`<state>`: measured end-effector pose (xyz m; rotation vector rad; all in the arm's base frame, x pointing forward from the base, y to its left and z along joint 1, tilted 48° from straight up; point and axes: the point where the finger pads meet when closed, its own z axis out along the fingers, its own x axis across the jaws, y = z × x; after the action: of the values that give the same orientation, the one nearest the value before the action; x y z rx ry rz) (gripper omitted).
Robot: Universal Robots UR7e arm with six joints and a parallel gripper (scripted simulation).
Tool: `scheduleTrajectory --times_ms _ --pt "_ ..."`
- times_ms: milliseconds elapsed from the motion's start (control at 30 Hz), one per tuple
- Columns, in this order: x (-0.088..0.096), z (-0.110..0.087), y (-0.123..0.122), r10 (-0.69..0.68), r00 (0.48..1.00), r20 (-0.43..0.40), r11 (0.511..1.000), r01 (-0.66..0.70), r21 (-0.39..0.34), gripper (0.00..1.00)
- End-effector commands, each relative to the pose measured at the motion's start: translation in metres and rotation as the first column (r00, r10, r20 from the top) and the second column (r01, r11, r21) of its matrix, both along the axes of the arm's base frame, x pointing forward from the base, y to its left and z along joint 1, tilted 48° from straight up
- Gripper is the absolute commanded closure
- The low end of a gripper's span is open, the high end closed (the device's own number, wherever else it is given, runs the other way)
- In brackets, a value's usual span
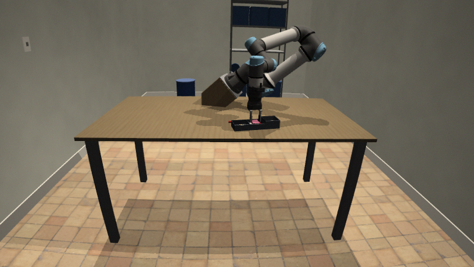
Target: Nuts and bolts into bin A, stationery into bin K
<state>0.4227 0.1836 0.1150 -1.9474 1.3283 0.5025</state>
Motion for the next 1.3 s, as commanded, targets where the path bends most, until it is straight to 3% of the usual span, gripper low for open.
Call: scheduleTrajectory --times_ms 0,900,1267 --pt "0.0 0.002 -0.002 0.0 1.0 0.001 1.0 0.0 0.0 0.13" --pt "-0.003 0.026 -0.029 0.0 1.0 0.001 1.0 0.0 0.0 0.13" --pt "-0.003 0.026 -0.029 0.0 1.0 0.001 1.0 0.0 0.0 0.13"
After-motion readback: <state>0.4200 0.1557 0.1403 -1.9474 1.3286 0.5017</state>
